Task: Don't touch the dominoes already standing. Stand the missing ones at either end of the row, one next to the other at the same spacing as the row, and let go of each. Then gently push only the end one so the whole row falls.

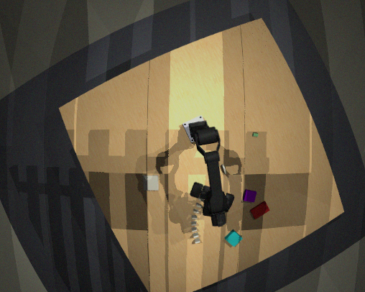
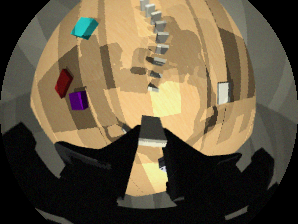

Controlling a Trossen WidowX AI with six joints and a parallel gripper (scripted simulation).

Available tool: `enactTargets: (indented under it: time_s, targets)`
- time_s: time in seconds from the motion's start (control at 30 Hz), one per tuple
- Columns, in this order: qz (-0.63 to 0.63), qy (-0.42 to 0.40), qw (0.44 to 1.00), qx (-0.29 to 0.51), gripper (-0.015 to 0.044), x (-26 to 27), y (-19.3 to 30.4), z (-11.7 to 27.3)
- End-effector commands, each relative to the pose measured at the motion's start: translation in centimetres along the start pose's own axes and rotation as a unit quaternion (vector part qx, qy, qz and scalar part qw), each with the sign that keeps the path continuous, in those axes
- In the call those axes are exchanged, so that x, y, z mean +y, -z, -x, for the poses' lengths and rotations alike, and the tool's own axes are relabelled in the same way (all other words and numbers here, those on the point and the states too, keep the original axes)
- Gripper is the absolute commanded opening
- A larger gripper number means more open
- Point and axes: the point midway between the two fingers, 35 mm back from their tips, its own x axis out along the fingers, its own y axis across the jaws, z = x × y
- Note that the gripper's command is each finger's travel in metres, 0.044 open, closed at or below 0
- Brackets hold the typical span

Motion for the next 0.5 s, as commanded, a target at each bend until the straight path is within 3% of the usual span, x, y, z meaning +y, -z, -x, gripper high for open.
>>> enactTargets:
  time_s: [0.0, 0.13, 0.47]
  targets:
    - [-0.025, -0.003, 1.000, -0.005, 0.0107, -0.3, 0.2, 0.2]
    - [-0.025, -0.003, 1.000, -0.005, 0.0107, -0.3, 0.1, -0.1]
    - [-0.025, -0.003, 1.000, -0.006, 0.0107, 0.1, -0.6, -5.1]
